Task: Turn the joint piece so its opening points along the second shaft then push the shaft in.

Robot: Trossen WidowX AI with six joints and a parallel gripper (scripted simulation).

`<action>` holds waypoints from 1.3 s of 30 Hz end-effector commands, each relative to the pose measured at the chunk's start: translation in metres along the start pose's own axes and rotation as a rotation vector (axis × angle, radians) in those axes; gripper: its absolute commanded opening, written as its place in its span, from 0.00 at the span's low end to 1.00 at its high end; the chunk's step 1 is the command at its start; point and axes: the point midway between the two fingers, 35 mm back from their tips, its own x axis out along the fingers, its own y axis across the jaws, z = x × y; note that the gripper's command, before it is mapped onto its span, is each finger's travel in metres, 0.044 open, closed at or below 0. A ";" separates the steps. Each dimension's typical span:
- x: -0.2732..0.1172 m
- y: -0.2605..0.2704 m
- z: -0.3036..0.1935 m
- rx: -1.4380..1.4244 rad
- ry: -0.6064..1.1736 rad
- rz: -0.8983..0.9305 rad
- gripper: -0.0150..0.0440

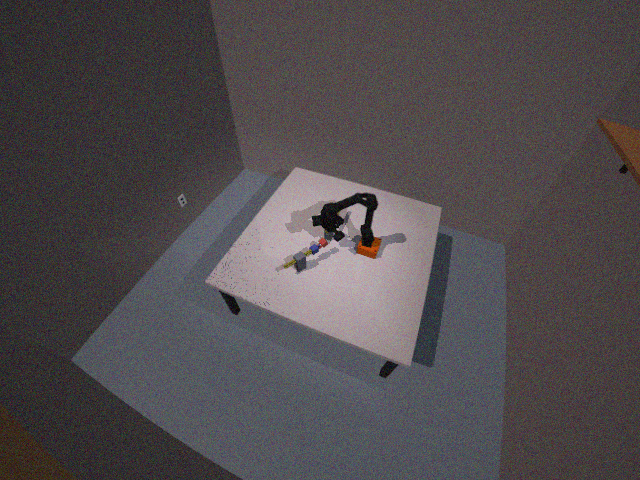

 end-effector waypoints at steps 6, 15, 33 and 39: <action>0.013 -0.001 -0.005 0.005 -0.009 -0.001 1.00; 0.005 0.000 -0.038 0.005 -0.006 -0.001 1.00; 0.011 -0.001 -0.068 0.005 -0.004 -0.001 1.00; 0.021 -0.001 -0.068 0.005 -0.004 -0.001 1.00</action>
